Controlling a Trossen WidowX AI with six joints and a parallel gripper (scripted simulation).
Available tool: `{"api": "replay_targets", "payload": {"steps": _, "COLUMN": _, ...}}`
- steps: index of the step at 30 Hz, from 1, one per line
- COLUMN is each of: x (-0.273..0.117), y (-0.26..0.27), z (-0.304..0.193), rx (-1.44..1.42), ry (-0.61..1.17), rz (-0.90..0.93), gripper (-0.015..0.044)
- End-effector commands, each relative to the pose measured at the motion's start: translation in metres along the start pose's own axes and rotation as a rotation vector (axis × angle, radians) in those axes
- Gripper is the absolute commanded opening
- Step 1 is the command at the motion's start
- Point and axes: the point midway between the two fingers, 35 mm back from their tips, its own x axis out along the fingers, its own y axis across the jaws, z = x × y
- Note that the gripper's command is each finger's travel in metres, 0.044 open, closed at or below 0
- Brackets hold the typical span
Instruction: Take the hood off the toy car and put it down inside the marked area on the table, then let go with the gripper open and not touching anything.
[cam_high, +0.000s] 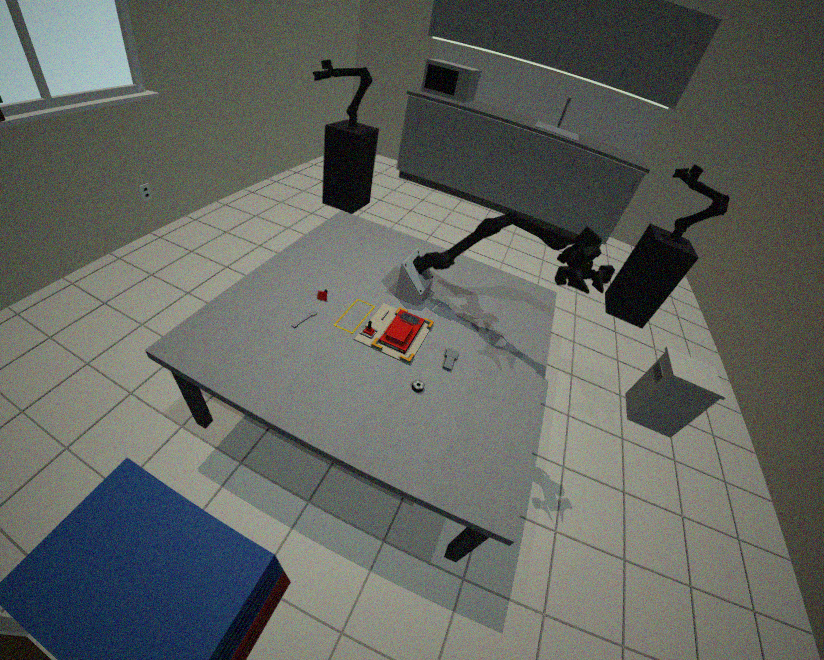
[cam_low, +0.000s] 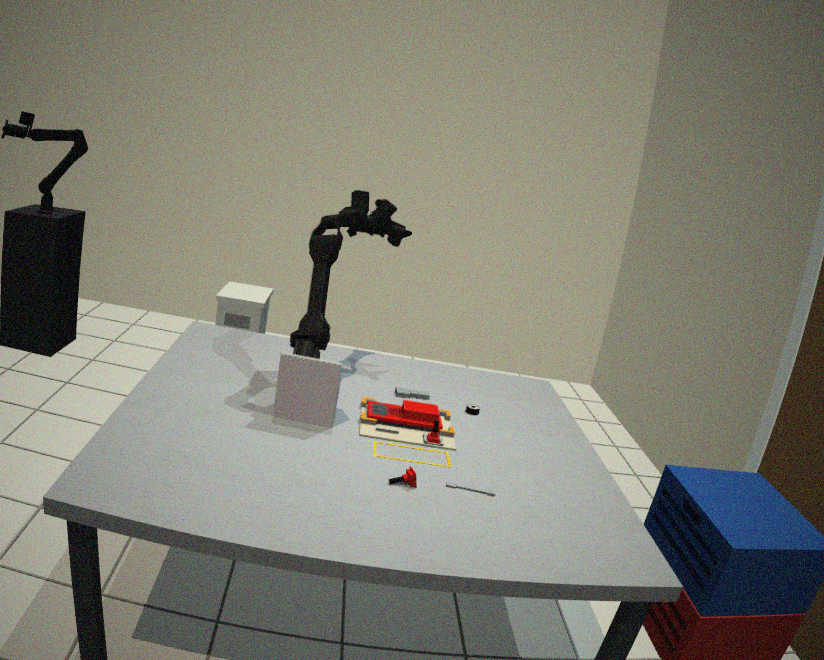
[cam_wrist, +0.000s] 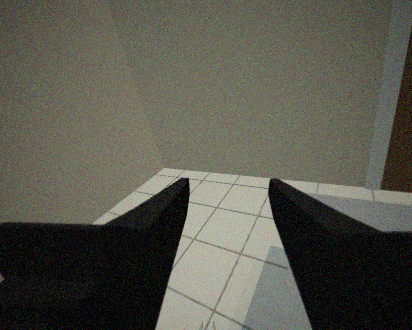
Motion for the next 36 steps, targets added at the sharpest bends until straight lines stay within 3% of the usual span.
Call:
{"api": "replay_targets", "payload": {"steps": 1, "x": 0.000, "y": 0.000, "z": -0.001, "rx": 0.000, "ry": 0.003, "rz": 0.000, "gripper": 0.0247}}
{"api": "replay_targets", "payload": {"steps": 9, "x": 0.022, "y": -0.029, "z": -0.052, "rx": -0.149, "ry": 0.128, "rz": -0.031, "gripper": 0.0440}}
{"api": "replay_targets", "payload": {"steps": 20, "x": 0.066, "y": -0.116, "z": -0.129, "rx": -0.460, "ry": 0.367, "rz": -0.143, "gripper": 0.0440}}
{"api": "replay_targets", "payload": {"steps": 36, "x": 0.083, "y": -0.281, "z": -0.177, "rx": -0.652, "ry": 0.715, "rz": -0.375, "gripper": 0.0440}}
